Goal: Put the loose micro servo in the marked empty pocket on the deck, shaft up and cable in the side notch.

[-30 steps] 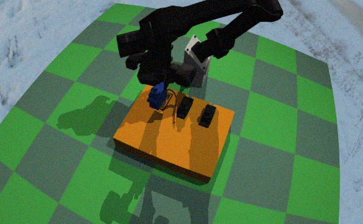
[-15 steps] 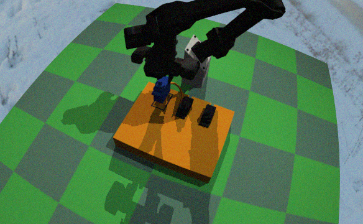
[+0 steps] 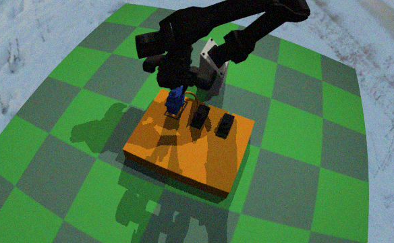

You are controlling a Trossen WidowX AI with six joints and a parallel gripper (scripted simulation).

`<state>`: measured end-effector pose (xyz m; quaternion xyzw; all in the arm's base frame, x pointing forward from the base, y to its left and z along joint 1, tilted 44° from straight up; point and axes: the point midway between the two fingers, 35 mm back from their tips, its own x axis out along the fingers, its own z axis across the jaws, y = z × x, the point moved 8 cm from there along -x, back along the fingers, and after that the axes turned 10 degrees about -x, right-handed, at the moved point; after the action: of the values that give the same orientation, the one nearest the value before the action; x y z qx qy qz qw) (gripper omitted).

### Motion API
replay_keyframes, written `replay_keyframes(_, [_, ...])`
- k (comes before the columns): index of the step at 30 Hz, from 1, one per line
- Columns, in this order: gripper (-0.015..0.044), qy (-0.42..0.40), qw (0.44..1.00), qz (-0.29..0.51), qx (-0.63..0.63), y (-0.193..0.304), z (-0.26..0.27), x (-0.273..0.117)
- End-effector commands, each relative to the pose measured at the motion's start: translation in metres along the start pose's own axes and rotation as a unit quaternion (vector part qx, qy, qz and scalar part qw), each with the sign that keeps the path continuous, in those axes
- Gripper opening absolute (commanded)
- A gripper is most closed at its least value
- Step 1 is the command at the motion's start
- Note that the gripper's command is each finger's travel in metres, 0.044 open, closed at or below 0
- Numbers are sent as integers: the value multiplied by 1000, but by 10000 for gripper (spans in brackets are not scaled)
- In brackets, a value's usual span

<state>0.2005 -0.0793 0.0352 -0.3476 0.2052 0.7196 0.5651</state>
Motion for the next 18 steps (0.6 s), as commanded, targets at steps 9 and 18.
replay_keyframes(9, [0,-2,1000,-3,2,-1,1,1])
replay_keyframes(18, [0,-2,1000,-3,2,-1,1,5])
